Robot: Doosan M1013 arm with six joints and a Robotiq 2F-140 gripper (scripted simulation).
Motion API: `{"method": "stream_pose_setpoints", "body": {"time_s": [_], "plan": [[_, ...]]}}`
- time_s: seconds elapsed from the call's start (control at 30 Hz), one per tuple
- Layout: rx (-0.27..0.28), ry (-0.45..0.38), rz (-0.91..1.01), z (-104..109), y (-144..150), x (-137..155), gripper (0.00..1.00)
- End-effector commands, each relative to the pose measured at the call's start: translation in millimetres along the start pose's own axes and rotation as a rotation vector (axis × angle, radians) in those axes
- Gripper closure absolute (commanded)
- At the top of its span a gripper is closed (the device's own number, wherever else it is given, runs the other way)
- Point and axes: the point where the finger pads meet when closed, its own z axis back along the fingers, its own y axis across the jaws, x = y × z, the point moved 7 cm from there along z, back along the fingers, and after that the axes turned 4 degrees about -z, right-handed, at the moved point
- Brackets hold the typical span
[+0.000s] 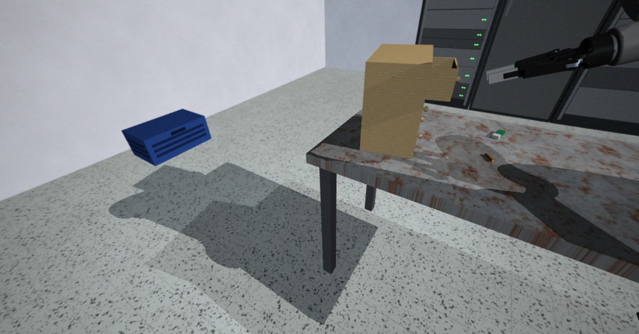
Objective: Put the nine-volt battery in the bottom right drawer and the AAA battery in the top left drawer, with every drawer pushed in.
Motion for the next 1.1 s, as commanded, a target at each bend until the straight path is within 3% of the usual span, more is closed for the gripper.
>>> {"method": "stream_pose_setpoints", "body": {"time_s": [0.0, 0.53, 1.07], "plan": [[-0.003, -0.001, -0.001, 17, 0, -1, 0.8], [-0.004, -0.009, -0.001, 21, 0, -2, 0.8], [-0.001, -0.077, -0.001, 28, -1, -10, 0.8]]}}
